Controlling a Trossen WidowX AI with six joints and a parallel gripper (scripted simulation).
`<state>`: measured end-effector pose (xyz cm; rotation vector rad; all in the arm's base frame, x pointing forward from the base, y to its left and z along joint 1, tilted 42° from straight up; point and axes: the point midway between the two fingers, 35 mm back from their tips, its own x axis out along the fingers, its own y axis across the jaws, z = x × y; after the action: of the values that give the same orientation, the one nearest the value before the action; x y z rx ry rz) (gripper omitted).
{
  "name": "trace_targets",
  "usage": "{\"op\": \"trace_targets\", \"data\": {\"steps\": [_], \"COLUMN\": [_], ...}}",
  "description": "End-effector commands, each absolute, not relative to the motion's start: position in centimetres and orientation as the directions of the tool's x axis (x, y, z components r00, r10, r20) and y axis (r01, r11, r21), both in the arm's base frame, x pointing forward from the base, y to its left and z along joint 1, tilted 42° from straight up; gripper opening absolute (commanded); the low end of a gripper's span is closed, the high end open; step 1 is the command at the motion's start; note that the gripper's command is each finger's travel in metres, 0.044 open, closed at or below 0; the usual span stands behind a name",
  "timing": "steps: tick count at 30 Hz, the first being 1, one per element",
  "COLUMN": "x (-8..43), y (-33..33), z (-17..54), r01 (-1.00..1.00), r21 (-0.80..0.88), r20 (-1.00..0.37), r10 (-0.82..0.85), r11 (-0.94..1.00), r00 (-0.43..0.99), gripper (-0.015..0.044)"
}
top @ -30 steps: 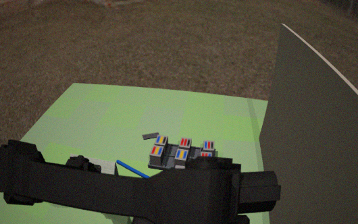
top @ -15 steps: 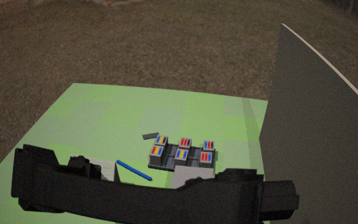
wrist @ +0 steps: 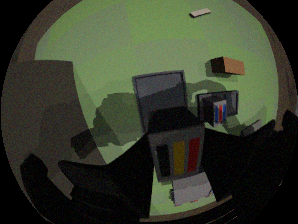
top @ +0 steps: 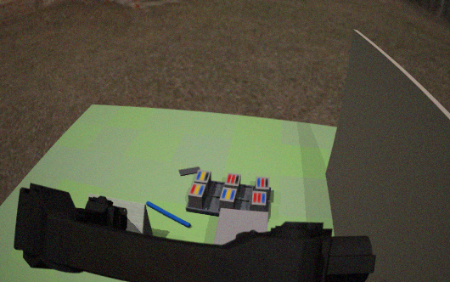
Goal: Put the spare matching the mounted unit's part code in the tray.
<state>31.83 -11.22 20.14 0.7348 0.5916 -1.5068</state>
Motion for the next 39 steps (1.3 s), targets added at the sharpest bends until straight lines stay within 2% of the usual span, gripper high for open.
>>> {"op": "trace_targets", "data": {"steps": [1,39], "x": [31.7,32.0], "y": [-11.5,-13.5], "z": [19.7,17.3], "r01": [0.996,0.996], "r21": [0.053,0.054], "r20": [-0.747,-0.748], "r10": [-0.665,-0.664], "r11": [-0.07,-0.071], "r00": [-0.007,-0.006], "gripper": [0.0,0.0]}}
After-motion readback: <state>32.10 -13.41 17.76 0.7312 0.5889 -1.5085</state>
